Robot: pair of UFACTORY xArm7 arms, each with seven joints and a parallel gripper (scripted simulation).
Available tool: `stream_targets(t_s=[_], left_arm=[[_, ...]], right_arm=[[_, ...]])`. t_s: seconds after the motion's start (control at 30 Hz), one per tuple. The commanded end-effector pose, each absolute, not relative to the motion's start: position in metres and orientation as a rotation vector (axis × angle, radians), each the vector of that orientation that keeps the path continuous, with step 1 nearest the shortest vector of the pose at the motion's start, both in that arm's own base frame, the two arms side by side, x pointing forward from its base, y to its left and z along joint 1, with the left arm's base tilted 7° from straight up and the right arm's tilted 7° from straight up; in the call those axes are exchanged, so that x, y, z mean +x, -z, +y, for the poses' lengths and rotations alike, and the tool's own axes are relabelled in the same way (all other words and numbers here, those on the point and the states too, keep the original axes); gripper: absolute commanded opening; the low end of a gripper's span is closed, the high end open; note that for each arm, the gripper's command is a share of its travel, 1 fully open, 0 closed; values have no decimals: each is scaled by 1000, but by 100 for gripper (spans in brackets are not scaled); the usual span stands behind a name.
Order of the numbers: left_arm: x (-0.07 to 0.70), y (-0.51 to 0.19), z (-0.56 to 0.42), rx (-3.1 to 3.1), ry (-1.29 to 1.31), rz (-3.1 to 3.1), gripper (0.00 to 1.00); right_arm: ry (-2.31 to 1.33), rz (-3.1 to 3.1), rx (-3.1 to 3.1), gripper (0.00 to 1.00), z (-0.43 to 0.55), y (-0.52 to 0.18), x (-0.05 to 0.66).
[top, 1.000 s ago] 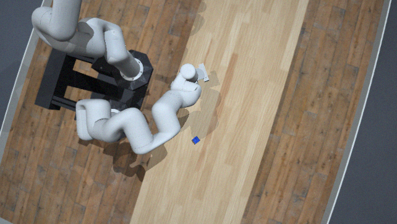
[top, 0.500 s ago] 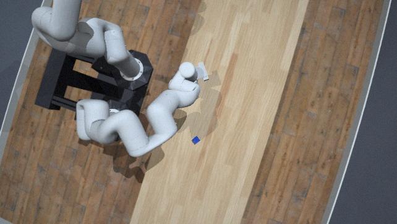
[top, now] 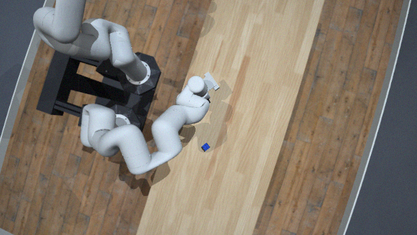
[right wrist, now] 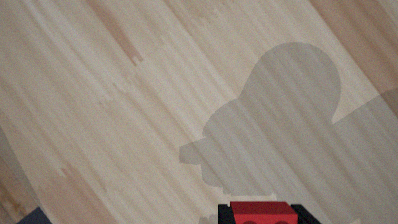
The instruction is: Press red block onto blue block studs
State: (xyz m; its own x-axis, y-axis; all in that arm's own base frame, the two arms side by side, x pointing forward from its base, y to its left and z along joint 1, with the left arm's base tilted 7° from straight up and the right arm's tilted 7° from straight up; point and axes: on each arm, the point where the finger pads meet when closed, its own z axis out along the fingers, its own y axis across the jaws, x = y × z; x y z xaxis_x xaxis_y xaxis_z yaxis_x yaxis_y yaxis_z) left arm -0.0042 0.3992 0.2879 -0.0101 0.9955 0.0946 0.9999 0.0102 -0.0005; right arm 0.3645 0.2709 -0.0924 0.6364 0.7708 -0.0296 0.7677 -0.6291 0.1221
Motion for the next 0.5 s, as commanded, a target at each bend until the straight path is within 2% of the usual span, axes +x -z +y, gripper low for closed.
stream_targets(t_s=[0.0, 0.47], left_arm=[[-4, -289, 400, -2160, 105, -2182, 100], [-4, -289, 400, -2160, 105, -2182, 100]], right_arm=[[-32, 1310, 2727, 0, 271, 91, 366], [-27, 1381, 2691, 0, 224, 82, 380]])
